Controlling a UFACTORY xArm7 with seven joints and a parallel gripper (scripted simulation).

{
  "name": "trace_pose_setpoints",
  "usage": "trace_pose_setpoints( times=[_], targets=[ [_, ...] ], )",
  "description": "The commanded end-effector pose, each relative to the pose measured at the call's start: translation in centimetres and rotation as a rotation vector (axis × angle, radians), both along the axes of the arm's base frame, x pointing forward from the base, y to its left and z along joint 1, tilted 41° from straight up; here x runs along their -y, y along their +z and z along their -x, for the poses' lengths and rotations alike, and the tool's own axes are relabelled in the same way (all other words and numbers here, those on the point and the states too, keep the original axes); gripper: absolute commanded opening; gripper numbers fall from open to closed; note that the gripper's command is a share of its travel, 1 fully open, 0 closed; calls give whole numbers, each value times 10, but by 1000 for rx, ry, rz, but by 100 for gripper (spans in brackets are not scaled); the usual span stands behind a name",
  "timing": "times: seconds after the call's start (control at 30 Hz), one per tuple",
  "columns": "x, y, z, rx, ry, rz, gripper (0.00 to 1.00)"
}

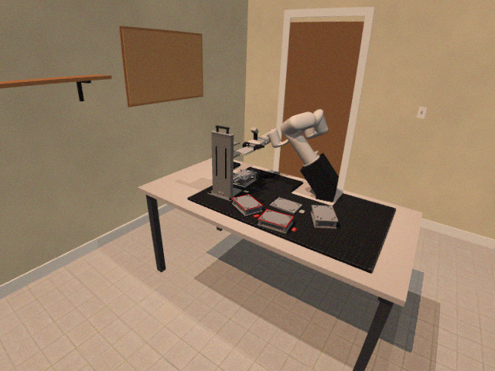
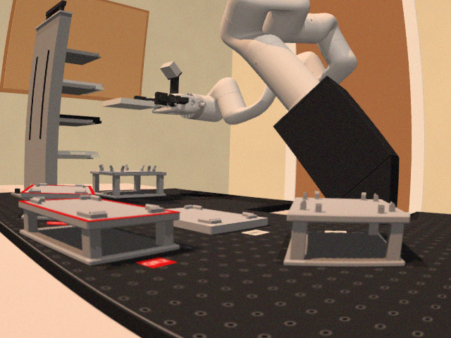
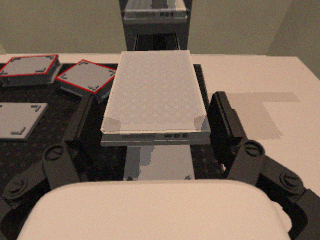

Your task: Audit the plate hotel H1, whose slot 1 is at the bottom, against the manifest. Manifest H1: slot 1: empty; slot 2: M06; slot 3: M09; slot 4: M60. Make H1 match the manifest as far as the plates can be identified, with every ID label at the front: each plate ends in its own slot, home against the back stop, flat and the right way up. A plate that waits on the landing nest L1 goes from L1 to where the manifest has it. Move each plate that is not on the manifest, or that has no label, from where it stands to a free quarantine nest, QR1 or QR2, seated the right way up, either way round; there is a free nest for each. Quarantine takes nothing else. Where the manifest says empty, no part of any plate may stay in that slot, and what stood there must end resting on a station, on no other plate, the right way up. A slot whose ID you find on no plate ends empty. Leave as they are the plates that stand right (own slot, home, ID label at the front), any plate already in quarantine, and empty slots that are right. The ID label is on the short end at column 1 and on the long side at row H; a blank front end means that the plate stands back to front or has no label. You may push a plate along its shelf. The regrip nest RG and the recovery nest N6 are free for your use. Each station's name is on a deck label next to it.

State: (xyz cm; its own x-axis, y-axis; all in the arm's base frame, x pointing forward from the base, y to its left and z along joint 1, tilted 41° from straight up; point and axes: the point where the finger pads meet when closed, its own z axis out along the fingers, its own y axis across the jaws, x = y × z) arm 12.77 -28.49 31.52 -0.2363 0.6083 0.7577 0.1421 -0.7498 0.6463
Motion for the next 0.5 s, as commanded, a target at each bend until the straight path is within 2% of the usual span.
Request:
trace_pose_setpoints(
  times=[0.0, 0.47],
  targets=[
    [2, -2, -1, -1, -1, 3, 0],
    [15, -18, -6, -1, -1, 3, 0]
  ],
)
